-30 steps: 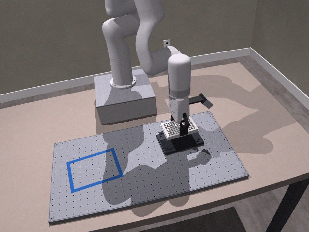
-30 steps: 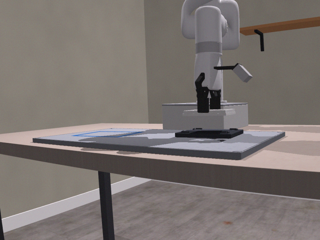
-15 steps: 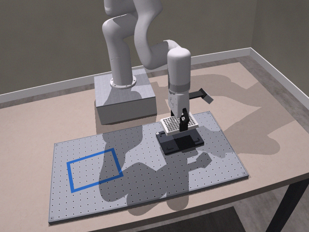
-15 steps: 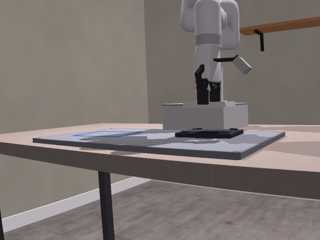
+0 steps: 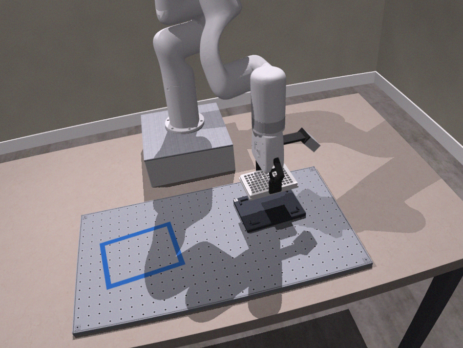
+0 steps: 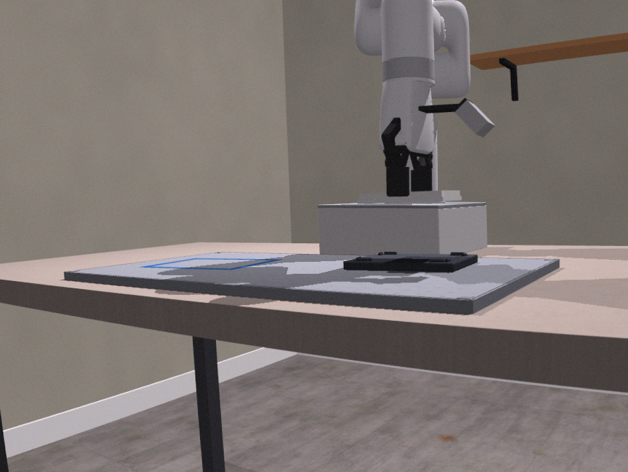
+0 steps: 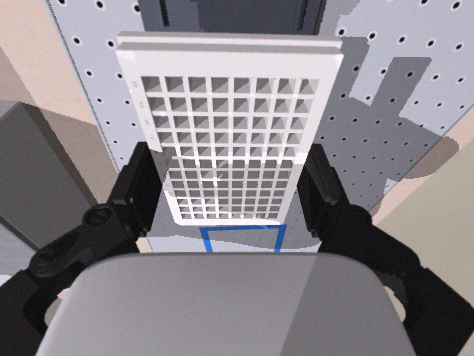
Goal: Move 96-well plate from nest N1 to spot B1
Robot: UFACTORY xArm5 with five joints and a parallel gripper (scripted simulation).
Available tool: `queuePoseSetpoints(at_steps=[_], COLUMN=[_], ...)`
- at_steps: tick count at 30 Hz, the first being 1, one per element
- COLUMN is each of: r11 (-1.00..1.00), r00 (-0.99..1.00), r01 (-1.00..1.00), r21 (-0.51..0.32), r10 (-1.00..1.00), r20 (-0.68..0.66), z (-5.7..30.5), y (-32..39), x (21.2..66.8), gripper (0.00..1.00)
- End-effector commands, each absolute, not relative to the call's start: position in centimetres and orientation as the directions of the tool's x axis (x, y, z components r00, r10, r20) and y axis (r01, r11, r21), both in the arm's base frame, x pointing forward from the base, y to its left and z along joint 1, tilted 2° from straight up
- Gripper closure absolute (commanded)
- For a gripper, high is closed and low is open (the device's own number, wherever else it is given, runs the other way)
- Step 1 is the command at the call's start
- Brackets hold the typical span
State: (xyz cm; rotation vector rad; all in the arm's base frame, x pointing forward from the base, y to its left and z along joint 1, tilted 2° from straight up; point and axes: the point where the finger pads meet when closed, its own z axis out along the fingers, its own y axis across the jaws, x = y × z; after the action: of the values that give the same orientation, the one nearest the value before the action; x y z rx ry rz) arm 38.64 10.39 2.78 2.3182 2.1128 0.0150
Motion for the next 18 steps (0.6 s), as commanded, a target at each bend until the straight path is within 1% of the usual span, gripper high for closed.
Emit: queuePoseSetpoints(at_steps=[1,4,6,18], r11=[-0.093,-0.093,-0.033,-0.033], r00=[0.092,0.092,0.032,0.032], r01=[0.996,0.996,0.999,0.999], r21=[0.014,0.014,0.014,0.011], r10=[0.996,0.996,0.999,0.999], r20=[0.005,0.005,0.004,0.002], z=[2.9,2.9,2.9,2.7], y=[10.4,10.4,9.8,6.4], x=[38.8,38.8,38.8,38.8], gripper=[1.0,1.0,1.0,1.0])
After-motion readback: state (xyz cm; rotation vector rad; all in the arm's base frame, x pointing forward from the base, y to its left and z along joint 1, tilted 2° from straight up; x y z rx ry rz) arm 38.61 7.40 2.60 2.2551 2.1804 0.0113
